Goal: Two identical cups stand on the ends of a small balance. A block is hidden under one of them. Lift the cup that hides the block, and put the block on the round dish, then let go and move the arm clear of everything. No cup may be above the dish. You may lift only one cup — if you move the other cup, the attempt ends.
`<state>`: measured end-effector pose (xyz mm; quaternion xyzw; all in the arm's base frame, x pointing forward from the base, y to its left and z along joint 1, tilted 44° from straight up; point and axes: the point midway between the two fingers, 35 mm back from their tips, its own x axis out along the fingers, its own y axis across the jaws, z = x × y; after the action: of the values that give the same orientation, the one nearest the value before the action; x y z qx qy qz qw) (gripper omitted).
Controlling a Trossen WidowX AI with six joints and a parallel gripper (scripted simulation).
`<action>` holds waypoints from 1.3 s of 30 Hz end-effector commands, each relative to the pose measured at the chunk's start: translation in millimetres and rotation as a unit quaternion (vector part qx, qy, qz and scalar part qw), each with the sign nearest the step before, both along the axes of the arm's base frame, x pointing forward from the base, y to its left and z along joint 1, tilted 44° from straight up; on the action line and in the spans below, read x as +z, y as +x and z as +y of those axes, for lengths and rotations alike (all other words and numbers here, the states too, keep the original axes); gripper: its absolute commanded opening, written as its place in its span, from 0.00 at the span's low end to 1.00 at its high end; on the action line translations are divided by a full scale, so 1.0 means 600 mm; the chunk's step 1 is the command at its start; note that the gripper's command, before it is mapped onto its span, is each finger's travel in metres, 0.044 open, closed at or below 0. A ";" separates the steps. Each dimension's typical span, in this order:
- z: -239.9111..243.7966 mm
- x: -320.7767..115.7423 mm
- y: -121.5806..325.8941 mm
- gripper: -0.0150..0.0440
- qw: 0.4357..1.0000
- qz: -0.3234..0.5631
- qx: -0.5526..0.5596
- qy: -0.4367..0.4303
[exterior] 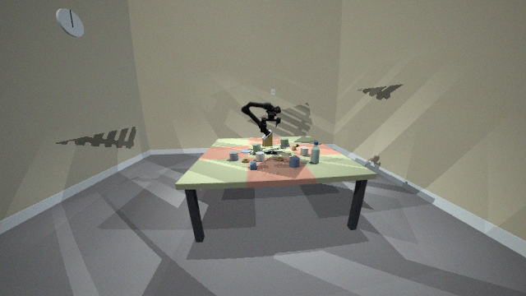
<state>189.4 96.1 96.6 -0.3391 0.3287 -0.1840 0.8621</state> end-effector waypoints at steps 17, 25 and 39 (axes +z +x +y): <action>-0.067 0.010 0.072 1.00 0.959 0.247 0.002 -0.141; -0.106 0.019 0.102 1.00 0.917 0.353 0.032 -0.184; -0.194 0.038 0.148 1.00 0.806 0.529 0.126 -0.234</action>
<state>272.1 -9.5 116.8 -0.6058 0.6247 0.0301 0.4918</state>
